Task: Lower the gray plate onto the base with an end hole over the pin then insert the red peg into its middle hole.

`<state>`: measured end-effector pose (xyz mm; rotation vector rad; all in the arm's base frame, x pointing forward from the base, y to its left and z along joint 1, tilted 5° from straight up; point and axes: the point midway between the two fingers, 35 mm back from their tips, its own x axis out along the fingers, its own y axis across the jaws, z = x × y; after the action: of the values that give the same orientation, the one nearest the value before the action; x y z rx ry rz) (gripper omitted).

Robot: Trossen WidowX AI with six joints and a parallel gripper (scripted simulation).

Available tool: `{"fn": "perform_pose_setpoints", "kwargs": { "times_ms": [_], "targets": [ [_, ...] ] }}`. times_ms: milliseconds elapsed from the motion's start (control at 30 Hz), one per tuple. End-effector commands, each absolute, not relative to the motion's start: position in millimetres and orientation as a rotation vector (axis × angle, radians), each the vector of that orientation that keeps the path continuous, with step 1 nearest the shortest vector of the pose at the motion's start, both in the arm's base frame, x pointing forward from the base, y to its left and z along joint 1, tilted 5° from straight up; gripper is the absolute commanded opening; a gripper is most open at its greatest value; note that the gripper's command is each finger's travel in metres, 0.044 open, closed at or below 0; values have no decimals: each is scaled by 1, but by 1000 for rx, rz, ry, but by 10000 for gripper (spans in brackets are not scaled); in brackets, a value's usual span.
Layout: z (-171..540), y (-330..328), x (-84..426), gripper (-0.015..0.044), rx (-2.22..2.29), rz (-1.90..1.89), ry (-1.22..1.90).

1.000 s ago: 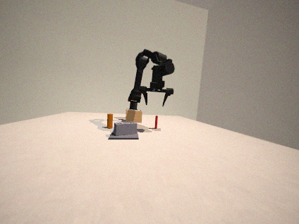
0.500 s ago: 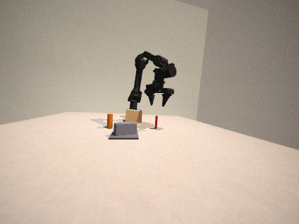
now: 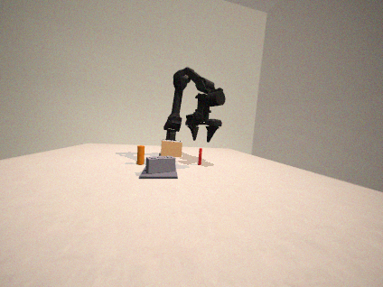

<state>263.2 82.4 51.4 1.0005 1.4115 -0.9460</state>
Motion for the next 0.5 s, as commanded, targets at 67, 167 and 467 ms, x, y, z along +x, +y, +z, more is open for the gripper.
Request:
{"fn": "perform_pose_setpoints", "kwargs": {
  "times_ms": [67, 167, 467],
  "targets": [
    [34, 85, 262, 440, 1008, -949, 1415],
    [33, 85, 262, 440, 1008, -949, 1415],
    [20, 86, 263, 440, 1008, -949, 1415]
  ]
}}
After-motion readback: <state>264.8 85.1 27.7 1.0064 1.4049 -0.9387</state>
